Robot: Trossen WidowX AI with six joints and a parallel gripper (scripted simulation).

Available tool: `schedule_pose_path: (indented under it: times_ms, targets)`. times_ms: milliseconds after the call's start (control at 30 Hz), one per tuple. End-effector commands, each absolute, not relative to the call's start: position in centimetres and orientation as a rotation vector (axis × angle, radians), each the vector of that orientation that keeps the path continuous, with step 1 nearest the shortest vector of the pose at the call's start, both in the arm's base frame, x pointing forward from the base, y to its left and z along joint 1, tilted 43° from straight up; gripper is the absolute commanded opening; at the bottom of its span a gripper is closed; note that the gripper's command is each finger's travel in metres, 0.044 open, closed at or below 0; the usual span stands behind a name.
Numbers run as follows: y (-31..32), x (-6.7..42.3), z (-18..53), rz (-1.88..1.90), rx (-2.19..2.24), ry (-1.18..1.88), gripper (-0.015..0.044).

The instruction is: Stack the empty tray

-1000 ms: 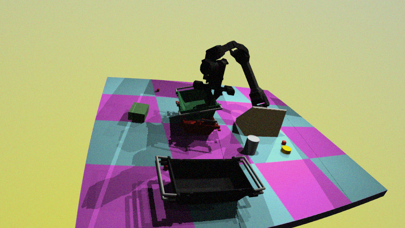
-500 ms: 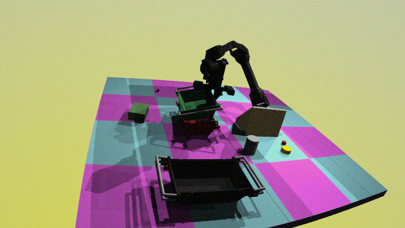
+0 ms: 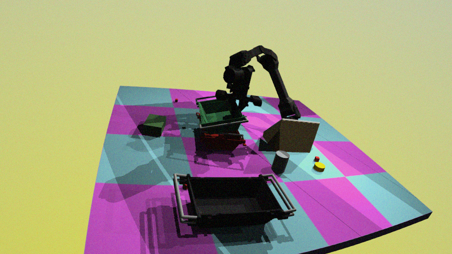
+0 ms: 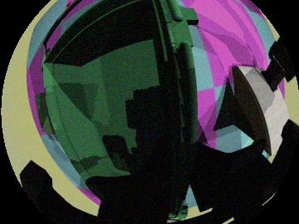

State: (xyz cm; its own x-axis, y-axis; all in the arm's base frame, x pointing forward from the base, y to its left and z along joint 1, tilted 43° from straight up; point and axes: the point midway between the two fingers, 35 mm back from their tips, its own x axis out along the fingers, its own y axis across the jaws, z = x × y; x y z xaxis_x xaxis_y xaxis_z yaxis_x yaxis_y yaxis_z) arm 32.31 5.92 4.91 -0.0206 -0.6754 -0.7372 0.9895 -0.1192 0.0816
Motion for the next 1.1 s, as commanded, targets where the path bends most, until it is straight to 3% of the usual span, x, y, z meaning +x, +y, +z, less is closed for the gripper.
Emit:
schedule_pose_path:
  times_ms: [0, 1067]
  targets:
    - [5.43, 31.91, 4.69, -1.572, 0.741, 0.565, 0.0000]
    - [4.96, 31.55, 4.28, -1.572, 0.741, 0.564, 0.0000]
